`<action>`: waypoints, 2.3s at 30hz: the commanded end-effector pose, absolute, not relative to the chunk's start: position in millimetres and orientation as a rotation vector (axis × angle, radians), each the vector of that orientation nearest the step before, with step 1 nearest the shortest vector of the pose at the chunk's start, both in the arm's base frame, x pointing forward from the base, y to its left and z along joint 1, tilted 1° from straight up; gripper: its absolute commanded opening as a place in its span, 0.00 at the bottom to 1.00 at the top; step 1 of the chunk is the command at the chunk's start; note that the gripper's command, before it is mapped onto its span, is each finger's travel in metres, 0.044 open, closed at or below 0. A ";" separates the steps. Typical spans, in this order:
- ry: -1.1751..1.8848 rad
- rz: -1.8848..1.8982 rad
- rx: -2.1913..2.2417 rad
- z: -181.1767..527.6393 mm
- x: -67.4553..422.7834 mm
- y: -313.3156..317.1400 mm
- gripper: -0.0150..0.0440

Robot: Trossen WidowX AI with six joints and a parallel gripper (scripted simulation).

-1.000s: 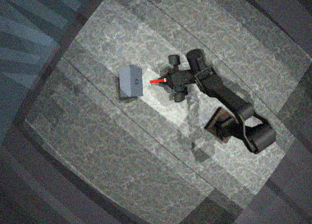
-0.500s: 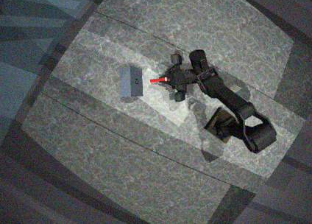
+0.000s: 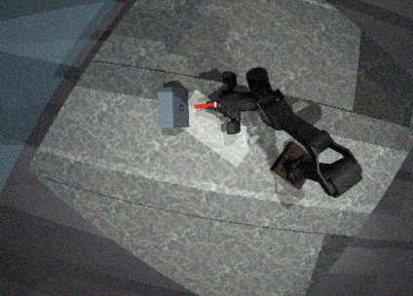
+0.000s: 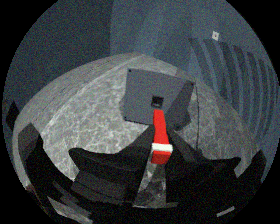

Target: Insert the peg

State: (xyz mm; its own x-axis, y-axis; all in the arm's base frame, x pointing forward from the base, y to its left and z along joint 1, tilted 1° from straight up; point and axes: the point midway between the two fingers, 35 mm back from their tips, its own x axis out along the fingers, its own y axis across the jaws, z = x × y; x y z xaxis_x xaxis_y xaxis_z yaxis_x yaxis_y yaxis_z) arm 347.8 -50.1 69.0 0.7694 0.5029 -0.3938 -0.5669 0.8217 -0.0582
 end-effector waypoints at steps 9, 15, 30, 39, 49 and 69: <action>0.367 0.570 -0.146 63.7 355.9 -45.3 0.25; 0.361 0.567 -0.137 62.5 358.3 -43.4 0.25; 0.345 0.560 -0.114 58.7 365.2 -37.5 0.25; 0.342 0.559 -0.111 54.8 374.6 -31.0 0.25; 0.341 0.563 -0.112 52.2 379.0 -27.0 0.25; 0.341 0.564 -0.113 51.6 381.5 -26.3 0.25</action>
State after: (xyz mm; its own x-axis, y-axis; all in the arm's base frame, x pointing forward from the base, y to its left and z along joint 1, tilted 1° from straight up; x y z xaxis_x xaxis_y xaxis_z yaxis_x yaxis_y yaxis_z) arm 379.8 -25.8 51.9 0.7891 0.5070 -0.3467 -0.5440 0.8390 -0.0113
